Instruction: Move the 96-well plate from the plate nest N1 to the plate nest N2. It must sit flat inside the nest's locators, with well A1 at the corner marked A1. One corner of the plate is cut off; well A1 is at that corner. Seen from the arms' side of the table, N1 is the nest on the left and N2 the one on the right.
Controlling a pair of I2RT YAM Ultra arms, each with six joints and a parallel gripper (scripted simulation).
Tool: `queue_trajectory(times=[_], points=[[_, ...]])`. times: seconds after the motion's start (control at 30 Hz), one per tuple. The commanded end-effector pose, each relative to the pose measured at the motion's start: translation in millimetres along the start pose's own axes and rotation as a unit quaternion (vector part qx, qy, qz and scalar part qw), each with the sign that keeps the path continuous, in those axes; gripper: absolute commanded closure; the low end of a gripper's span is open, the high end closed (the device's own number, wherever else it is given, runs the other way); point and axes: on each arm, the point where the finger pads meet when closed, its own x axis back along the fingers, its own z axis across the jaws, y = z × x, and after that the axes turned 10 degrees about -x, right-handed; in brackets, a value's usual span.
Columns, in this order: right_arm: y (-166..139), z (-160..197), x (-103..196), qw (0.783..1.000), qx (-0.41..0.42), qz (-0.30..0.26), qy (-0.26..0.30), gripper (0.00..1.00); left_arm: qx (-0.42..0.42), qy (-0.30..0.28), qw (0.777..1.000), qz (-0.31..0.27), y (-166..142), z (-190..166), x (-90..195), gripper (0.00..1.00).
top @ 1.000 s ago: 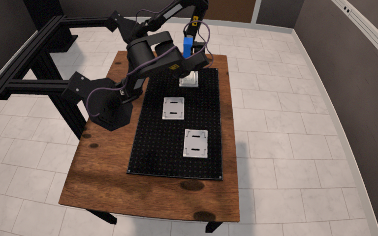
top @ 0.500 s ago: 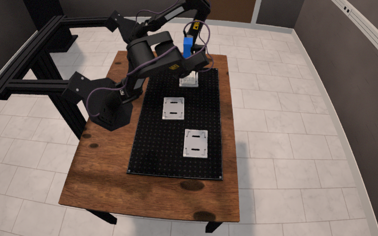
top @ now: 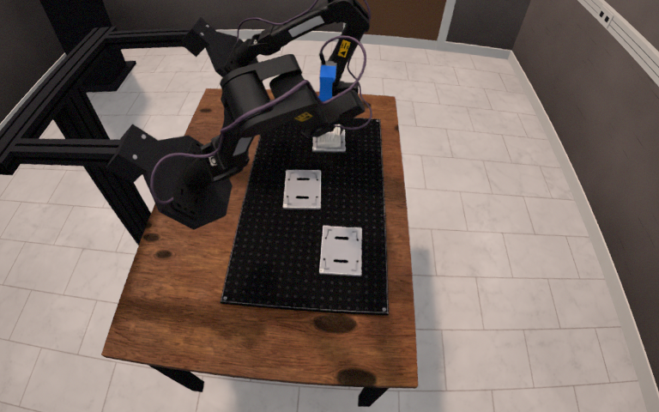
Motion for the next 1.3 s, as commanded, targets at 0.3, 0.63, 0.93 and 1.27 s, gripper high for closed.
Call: queue_trajectory(times=[0.3, 0.63, 0.93, 1.27], points=[[12.9, 1.3, 3.2, 1.0, 0.009, -0.022, 0.004, 0.0, -0.001, 0.004, 1.0, -0.001, 0.0, 3.9, -1.8, 0.04], [12.9, 1.3, 3.2, 1.0, 0.009, -0.022, 0.004, 0.0, -0.001, 0.004, 1.0, -0.001, 0.0, 3.9, -1.8, 0.18], [12.9, 1.3, 3.2, 1.0, 0.009, -0.022, 0.004, 0.0, -0.004, -0.003, 1.0, -0.006, 1.5, -2.1, 6.1, 0.22], [18.3, -6.3, 5.2, 0.999, 0.003, -0.03, -0.011, 0.0, -0.002, -0.003, 1.0, -0.003, 1.7, -1.7, 39.6, 0.22]])
